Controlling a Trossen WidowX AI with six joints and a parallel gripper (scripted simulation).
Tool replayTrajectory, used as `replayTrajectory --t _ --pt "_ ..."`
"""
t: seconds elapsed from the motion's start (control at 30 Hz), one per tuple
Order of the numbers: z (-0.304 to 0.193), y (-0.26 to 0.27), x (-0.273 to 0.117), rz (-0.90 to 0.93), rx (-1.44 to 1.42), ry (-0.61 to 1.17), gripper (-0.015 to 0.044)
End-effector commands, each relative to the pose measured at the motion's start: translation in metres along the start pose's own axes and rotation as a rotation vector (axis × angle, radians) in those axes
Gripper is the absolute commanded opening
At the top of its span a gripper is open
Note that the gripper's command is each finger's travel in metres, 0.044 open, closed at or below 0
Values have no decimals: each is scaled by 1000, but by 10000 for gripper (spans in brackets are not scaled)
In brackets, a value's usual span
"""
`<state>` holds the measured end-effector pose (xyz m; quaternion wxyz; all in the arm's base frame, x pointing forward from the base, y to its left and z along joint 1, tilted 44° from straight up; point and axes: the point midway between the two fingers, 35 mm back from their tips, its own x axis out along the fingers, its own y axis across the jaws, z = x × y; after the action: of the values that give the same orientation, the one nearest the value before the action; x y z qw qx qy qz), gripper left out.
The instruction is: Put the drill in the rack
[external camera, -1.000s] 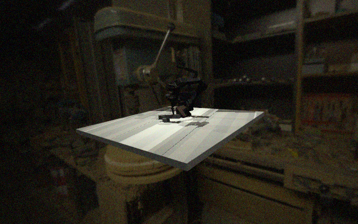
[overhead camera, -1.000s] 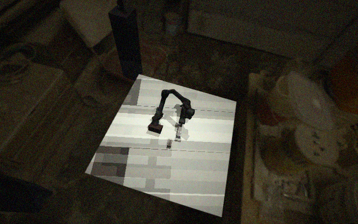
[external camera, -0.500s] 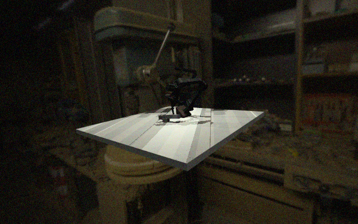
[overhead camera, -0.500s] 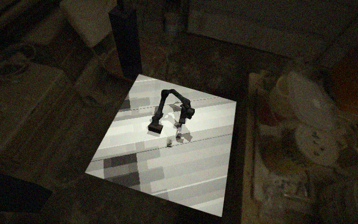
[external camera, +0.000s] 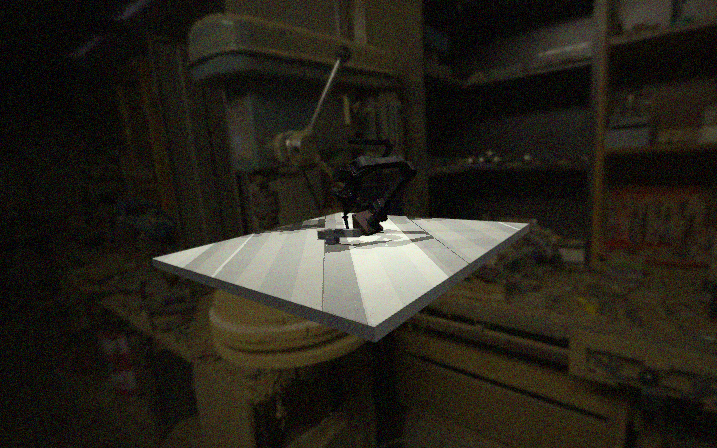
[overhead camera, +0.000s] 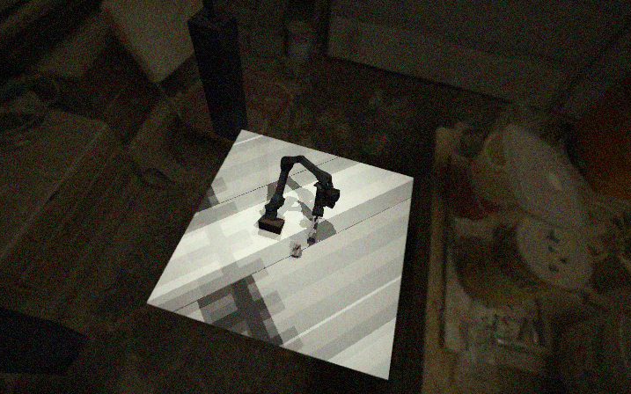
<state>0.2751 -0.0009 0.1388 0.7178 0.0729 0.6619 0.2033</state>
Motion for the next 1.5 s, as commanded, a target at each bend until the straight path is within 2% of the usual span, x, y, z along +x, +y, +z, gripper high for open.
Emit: replayTrajectory --t 0.0,1.47 --pt "-7 8 12 33 1 35 0" --pt "-8 18 27 34 1 34 0"
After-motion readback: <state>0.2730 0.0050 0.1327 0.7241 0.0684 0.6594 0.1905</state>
